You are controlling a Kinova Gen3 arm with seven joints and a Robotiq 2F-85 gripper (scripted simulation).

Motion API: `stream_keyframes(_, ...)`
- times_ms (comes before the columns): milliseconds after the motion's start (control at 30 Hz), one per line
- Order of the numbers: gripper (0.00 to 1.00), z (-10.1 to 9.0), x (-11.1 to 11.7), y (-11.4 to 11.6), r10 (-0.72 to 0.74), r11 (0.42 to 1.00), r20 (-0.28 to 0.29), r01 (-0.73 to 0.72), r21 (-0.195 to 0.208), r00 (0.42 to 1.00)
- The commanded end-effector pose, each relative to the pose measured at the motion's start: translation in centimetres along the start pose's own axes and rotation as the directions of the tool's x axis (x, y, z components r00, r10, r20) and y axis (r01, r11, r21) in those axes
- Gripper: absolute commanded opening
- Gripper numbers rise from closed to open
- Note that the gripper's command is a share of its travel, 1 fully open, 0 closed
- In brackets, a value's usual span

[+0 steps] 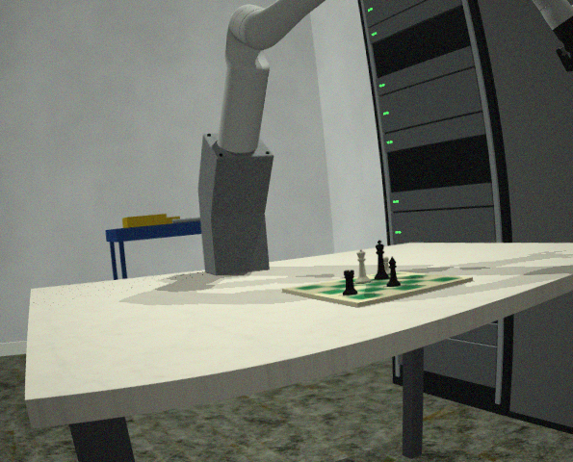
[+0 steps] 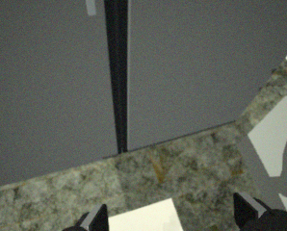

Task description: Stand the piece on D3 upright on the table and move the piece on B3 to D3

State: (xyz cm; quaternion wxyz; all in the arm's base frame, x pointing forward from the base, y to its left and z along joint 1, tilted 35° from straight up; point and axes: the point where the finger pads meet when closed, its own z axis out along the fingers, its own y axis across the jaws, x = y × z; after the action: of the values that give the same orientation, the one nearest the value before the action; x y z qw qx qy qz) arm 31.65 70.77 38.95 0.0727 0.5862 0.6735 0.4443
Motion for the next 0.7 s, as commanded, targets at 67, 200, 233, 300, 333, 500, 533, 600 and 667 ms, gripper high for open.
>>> stream_keyframes(67,1.0,-0.1,0.1,0.0,0.003,1.0,-0.001,-0.003,0.0,1.0)
stream_keyframes(200,1.0,0.0,-0.1,0.0,0.01,1.0,0.003,-0.01,-0.001,1.0)
stream_keyframes(233,1.0,0.1,-0.1,0.0,0.013,1.0,0.004,-0.013,-0.001,1.0)
stream_keyframes(300,1.0,0.1,-0.2,0.0,0.02,1.0,0.008,-0.02,-0.001,1.0)
stream_keyframes(333,1.0,0.2,-0.3,0.0,0.025,1.0,0.01,-0.025,-0.001,1.0)
stream_keyframes(500,1.0,0.4,-0.6,0.0,0.041,0.999,0.019,-0.041,-0.002,0.999)
stream_keyframes(533,1.0,0.5,-0.7,0.0,0.048,0.999,0.022,-0.048,-0.002,0.999)
stream_keyframes(600,1.0,0.7,-1.0,0.0,0.064,0.998,0.03,-0.064,-0.003,0.998)
stream_keyframes(667,1.0,0.9,-1.3,-0.1,0.082,0.997,0.039,-0.082,-0.005,0.996)
